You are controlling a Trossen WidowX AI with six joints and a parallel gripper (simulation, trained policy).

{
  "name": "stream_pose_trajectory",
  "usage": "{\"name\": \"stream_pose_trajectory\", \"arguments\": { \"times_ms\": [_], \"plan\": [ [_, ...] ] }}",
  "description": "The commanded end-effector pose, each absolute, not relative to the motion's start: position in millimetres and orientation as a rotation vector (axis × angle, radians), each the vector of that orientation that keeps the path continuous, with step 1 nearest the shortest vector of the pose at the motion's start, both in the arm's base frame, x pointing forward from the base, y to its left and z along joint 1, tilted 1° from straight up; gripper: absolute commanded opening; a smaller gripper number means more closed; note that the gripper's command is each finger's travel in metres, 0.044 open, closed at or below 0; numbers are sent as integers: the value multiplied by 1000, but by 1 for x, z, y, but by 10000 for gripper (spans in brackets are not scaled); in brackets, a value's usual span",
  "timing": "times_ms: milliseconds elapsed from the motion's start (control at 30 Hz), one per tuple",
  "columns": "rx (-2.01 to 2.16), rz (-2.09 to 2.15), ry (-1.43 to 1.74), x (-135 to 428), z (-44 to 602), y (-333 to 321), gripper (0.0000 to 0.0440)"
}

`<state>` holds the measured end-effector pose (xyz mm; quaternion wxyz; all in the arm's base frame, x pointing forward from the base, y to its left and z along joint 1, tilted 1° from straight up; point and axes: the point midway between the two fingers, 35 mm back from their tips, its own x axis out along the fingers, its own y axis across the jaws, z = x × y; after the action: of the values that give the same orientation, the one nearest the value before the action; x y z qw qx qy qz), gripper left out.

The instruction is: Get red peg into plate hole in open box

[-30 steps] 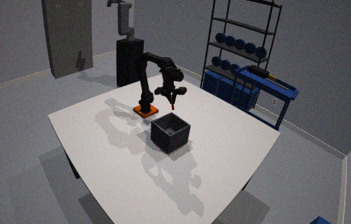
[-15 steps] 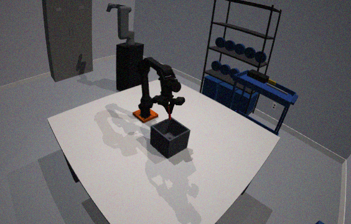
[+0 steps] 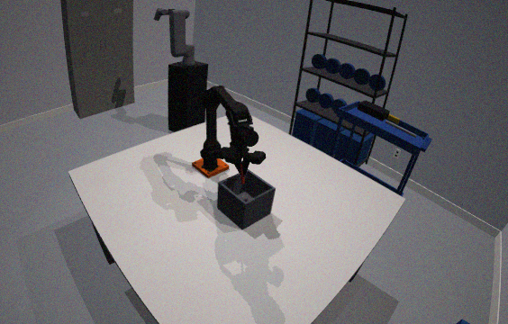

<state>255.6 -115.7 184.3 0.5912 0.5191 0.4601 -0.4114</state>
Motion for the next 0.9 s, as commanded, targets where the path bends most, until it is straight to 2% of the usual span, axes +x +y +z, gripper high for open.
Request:
{"name": "stream_pose_trajectory", "arguments": {
  "times_ms": [0, 867],
  "plan": [
    [1205, -956, 1083, 259, 176, -122, 0],
    [1166, -871, 1162, 288, 117, -136, 0]
  ]
}}
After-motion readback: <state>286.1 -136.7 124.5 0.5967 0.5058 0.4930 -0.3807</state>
